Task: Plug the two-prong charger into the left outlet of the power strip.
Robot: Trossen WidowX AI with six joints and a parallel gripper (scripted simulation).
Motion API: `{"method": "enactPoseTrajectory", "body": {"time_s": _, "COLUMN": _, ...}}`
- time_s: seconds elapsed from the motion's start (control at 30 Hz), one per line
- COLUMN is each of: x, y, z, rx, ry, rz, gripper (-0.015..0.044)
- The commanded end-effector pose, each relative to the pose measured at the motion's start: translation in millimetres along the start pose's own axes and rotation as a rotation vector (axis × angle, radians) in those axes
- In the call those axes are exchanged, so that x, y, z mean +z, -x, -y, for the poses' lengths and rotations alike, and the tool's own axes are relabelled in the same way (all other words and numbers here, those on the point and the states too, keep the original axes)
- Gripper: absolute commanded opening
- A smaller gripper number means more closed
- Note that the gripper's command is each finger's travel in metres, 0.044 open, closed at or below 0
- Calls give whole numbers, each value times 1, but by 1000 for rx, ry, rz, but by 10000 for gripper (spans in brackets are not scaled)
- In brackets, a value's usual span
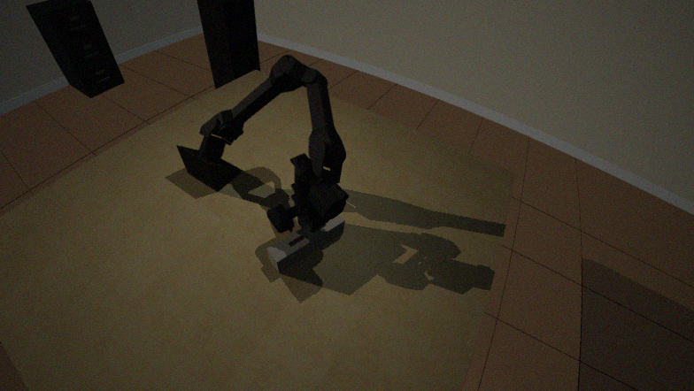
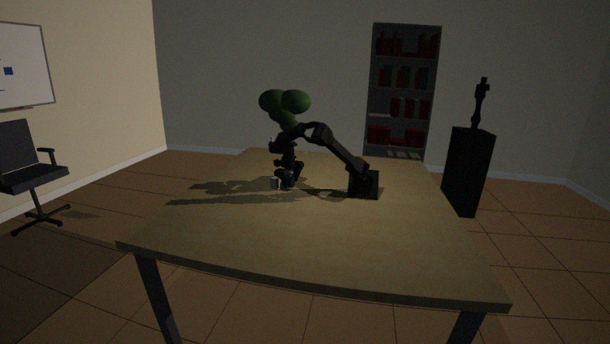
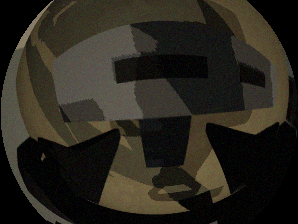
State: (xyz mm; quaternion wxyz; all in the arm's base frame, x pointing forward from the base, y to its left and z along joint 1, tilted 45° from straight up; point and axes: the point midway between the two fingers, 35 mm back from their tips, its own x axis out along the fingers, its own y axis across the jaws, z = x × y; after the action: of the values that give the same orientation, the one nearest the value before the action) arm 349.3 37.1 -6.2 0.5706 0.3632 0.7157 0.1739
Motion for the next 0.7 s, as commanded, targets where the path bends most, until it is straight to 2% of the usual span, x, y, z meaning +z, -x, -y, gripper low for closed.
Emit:
{"method": "enactPoseTrajectory", "body": {"time_s": 0.0, "x": -1, "y": 1, "z": -1, "rx": 2, "ry": 4, "rz": 6, "gripper": 440}}
{"method": "enactPoseTrajectory", "body": {"time_s": 0.67, "x": -12, "y": 0, "z": -1, "rx": 3, "ry": 6, "rz": 9, "gripper": 440}}
